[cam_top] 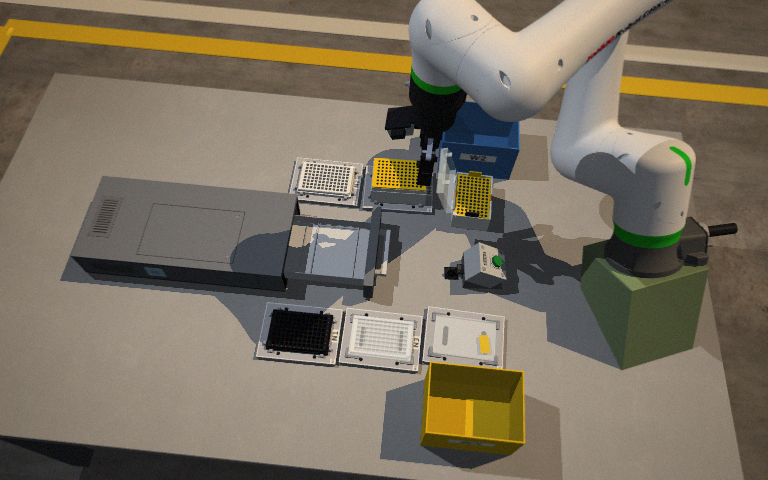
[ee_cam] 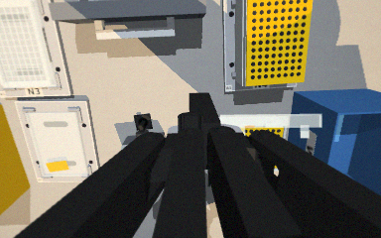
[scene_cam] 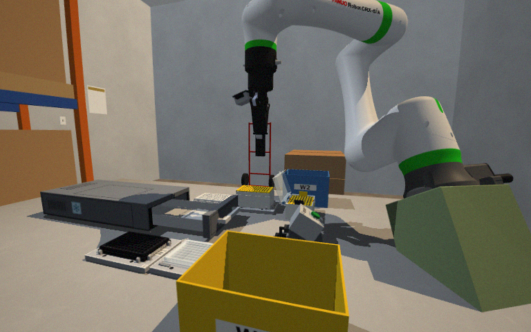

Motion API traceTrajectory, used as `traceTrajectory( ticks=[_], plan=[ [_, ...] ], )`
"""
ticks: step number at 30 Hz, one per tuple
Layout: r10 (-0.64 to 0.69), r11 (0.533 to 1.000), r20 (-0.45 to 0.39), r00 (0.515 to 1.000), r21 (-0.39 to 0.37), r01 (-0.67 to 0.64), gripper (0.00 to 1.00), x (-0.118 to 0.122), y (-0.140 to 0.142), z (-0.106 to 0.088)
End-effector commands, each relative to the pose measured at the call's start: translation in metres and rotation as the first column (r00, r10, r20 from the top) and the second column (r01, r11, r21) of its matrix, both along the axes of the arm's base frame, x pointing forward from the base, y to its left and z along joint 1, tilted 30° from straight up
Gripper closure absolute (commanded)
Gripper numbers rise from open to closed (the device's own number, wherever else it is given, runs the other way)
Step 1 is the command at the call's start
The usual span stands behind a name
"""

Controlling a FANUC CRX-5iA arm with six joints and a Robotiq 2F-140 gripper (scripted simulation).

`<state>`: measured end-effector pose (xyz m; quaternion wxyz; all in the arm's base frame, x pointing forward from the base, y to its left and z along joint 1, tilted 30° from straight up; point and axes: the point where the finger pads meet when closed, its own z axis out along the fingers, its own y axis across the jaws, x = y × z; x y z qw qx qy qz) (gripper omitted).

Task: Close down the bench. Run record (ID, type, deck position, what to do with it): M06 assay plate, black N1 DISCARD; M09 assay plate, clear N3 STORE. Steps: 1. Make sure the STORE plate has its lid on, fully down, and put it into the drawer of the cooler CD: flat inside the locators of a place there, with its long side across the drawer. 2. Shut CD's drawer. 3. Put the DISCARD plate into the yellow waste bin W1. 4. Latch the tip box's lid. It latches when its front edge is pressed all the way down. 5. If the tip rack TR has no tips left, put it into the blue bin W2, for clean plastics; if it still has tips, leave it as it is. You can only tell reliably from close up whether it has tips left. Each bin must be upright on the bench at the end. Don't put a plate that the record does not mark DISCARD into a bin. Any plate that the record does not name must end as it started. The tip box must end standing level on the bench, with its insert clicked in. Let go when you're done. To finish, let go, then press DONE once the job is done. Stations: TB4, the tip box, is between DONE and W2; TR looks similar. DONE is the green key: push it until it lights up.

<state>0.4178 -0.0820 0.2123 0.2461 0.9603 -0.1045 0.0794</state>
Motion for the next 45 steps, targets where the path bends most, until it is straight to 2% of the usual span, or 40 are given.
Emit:
traceTrajectory(
  ticks=[1, 3, 18, 25, 41, 45],
  plan=[
    [0.001, 1.0, 0.001, 1.0, 0.0, -0.001, 0.9, -0.002, -0.012, 0.004],
    [0.001, 1.0, 0.001, 1.0, 0.0, -0.001, 0.9, -0.002, -0.012, 0.004],
    [0.001, 1.0, 0.001, 1.0, 0.0, -0.001, 0.9, -0.014, -0.069, 0.018],
    [0.001, 1.0, 0.001, 1.0, 0.0, -0.001, 0.9, -0.018, -0.087, 0.022],
    [0.001, 1.0, 0.001, 1.0, 0.0, -0.001, 0.9, -0.018, -0.087, 0.022],
    [0.001, 1.0, 0.001, 1.0, 0.0, -0.001, 0.9, -0.017, -0.09, 0.016]
  ],
)
